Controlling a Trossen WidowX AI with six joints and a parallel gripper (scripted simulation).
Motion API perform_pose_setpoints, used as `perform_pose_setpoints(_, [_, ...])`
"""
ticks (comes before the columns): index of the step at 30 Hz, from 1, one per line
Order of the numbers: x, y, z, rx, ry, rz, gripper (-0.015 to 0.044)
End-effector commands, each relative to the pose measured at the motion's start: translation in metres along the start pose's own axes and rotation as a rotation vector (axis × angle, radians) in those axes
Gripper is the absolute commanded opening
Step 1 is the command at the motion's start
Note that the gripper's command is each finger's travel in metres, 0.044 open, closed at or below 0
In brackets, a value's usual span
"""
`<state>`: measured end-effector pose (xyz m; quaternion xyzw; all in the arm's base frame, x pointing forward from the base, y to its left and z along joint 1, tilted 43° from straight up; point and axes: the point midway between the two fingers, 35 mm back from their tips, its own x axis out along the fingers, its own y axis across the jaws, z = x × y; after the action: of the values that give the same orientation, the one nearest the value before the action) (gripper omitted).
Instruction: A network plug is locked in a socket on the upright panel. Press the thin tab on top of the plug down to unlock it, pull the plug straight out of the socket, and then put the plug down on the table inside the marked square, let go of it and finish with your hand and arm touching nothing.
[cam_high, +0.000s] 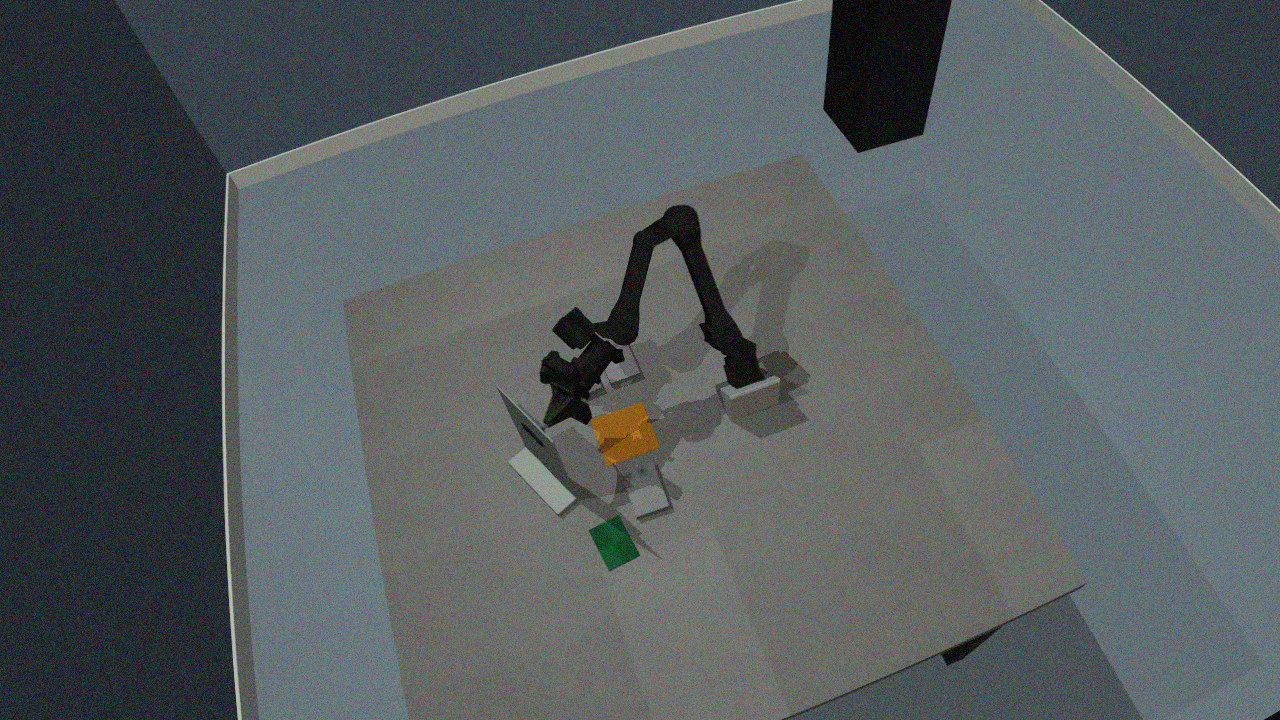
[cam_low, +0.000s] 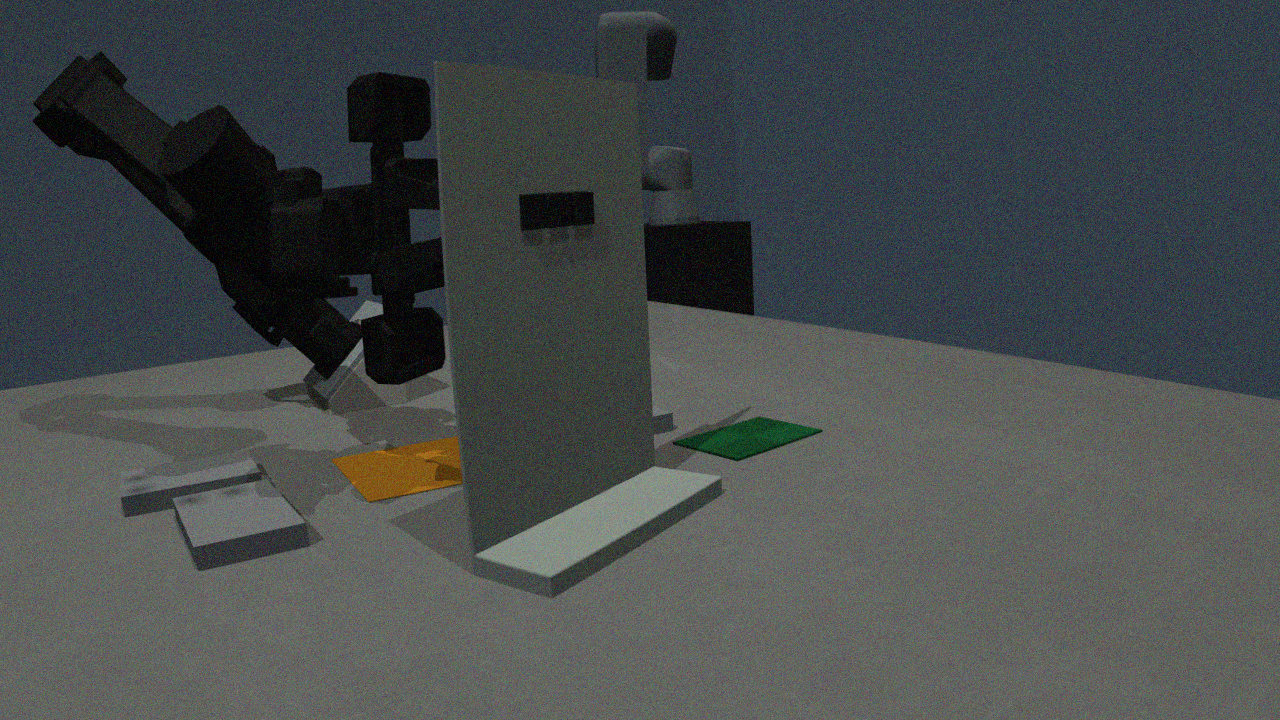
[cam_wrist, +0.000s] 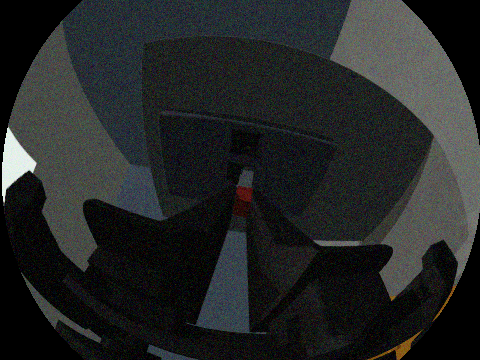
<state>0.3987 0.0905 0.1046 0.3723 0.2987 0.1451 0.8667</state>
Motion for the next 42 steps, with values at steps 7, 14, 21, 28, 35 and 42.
perform_pose_setpoints(7, [-0.007,-0.001,-0.001,-0.001,0.0,-0.001,0.0])
perform_pose_setpoints(14, [-0.011,-0.001,-0.001,-0.001,0.0,-0.001,0.0])
perform_pose_setpoints(21, [-0.015,-0.001,-0.001,-0.001,0.0,-0.001,0.0])
perform_pose_setpoints(28, [-0.018,-0.001,-0.001,-0.001,0.0,-0.001,0.0])
perform_pose_setpoints(35, [-0.022,-0.001,-0.001,-0.001,0.0,-0.001,0.0])
perform_pose_setpoints(42, [-0.026,-0.001,-0.002,-0.001,0.0,-0.001,0.0])
